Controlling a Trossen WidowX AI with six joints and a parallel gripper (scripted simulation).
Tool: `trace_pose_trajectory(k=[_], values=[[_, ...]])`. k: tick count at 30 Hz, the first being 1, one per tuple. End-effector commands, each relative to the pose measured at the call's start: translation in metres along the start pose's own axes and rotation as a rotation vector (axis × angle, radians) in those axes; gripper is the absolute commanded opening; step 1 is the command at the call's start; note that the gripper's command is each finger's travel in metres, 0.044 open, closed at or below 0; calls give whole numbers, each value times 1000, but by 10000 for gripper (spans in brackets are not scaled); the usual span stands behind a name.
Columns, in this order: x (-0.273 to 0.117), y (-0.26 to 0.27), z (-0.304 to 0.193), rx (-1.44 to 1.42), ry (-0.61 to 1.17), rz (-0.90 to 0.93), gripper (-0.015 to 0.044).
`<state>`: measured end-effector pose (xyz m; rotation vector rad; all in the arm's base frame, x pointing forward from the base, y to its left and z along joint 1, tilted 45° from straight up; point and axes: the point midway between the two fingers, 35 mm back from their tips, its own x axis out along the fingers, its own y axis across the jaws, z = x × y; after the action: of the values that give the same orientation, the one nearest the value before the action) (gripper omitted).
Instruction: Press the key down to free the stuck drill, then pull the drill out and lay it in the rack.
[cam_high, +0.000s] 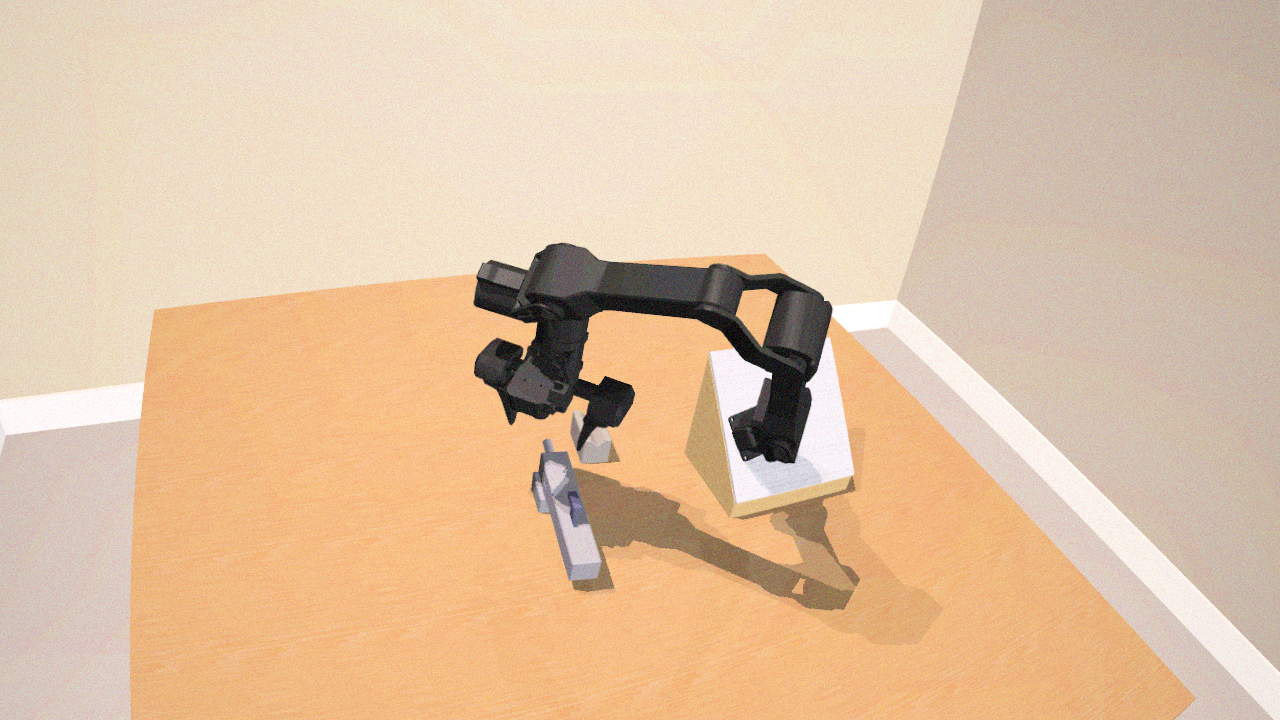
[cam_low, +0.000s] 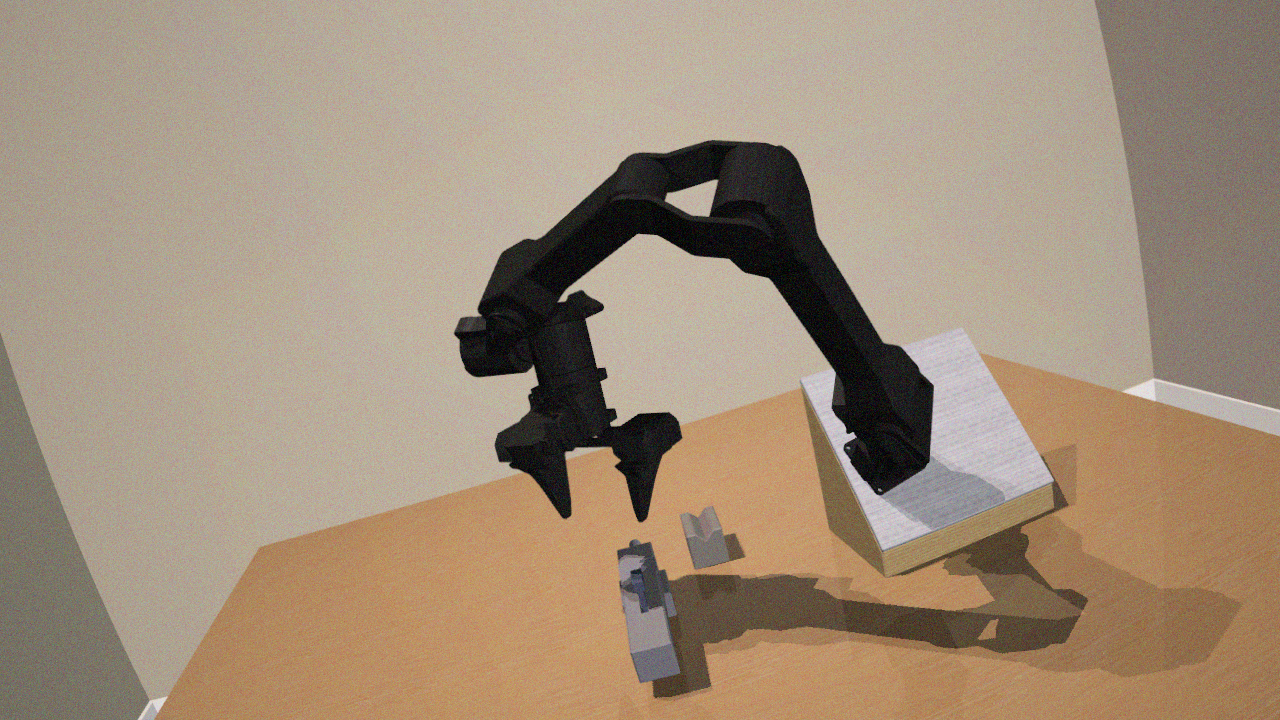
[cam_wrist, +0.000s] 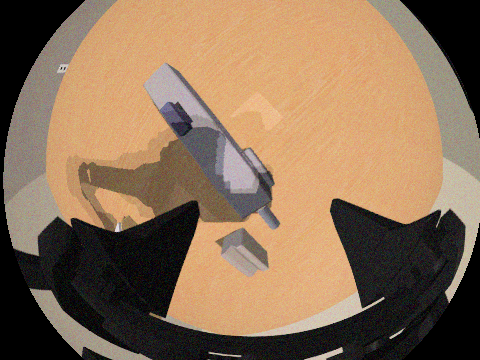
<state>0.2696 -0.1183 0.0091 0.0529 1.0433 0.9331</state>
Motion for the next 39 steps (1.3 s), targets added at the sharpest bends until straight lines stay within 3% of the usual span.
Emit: trace_pose_trajectory(k=[1,39], values=[[38,-18,-56,-544,7,25,440],[61,-18,-59,-616,7,26,440]])
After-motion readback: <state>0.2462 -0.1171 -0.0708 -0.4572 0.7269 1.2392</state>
